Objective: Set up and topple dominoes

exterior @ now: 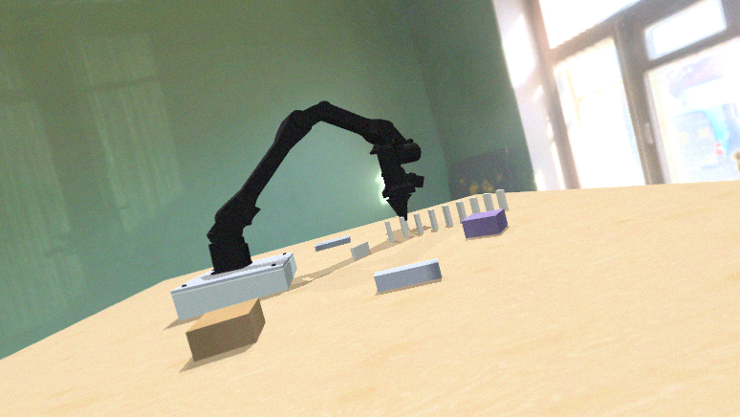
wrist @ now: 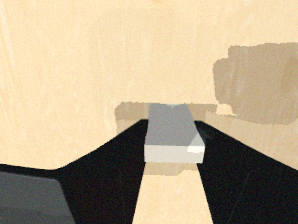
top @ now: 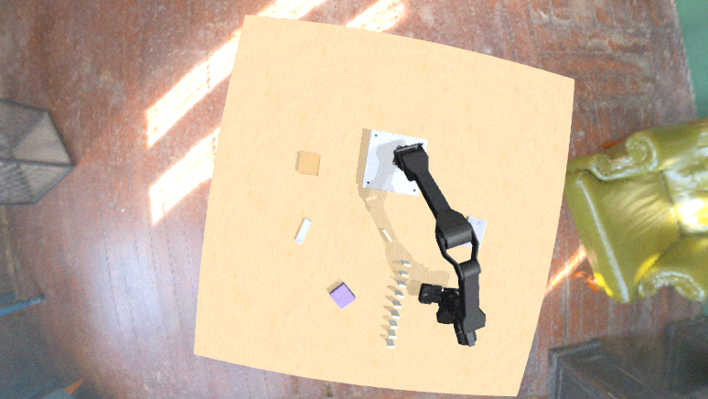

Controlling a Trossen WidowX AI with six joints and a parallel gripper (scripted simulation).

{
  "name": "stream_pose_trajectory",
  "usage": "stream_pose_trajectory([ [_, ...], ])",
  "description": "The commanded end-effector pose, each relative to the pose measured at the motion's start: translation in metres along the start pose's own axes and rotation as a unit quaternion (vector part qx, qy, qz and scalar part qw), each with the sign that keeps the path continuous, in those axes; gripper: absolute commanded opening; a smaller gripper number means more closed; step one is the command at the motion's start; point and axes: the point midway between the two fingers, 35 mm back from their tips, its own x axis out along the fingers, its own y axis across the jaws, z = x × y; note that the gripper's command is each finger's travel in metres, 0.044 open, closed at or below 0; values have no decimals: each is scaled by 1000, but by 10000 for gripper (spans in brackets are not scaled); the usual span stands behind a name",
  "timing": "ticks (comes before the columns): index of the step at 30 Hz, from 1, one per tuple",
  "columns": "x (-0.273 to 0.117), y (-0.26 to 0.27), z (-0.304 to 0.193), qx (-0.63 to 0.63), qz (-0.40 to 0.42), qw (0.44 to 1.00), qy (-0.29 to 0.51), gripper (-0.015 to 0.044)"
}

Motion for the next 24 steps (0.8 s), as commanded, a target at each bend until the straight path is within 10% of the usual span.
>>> stream_pose_trajectory([
  [1,1,1,0,2,1,1000,0,107],
  [24,-118,-48,-22,1,-2,1000,0,107],
])
